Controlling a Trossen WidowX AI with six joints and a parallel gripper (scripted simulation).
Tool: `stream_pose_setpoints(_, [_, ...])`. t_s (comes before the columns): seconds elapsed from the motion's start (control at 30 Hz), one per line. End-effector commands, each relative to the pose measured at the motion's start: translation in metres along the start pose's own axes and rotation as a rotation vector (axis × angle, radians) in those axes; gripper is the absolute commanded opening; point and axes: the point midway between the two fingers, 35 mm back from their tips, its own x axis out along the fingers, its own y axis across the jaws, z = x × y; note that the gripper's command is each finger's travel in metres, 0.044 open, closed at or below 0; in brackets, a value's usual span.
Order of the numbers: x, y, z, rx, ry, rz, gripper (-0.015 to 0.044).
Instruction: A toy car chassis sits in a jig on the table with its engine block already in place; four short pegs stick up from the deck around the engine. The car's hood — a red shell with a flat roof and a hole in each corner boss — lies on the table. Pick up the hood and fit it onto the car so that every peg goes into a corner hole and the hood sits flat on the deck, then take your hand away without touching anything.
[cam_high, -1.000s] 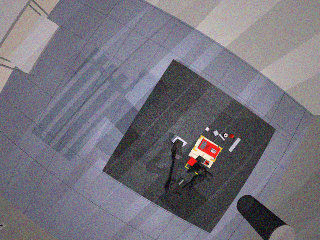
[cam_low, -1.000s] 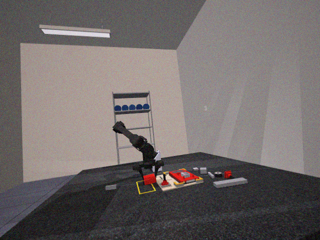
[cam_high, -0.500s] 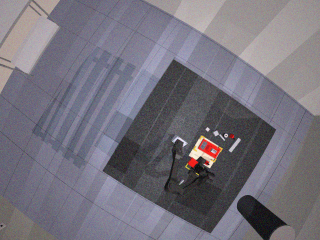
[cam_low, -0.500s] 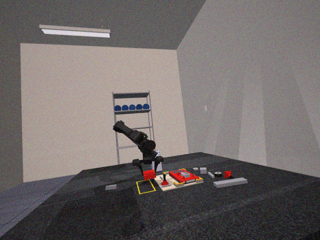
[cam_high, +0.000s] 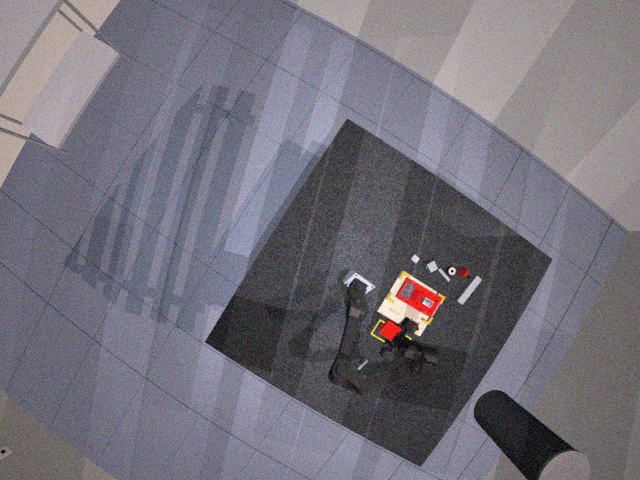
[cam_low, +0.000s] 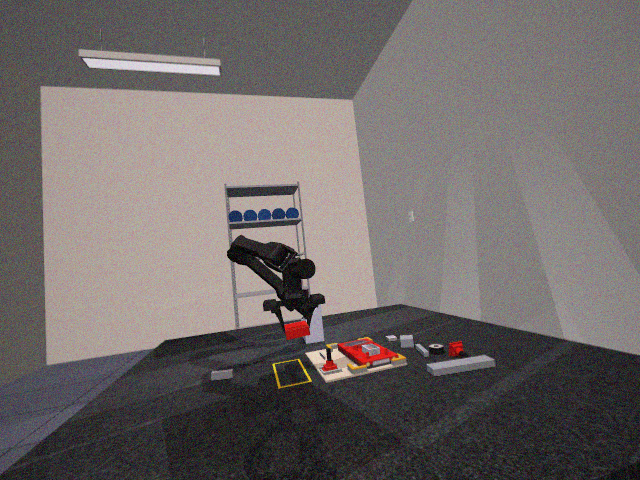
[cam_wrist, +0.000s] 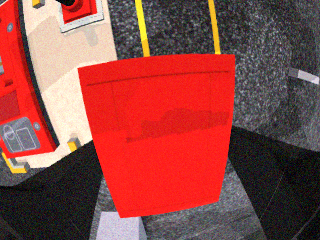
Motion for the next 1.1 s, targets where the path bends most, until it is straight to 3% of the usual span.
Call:
stream_pose_setpoints(0.0, [-0.009, 0.000, 0.001, 0.007, -0.001, 0.005, 0.0000])
stream_pose_setpoints(1.07, [-0.022, 0.091, 0.066, -0.046, -0.005, -0.017, 0.0000])
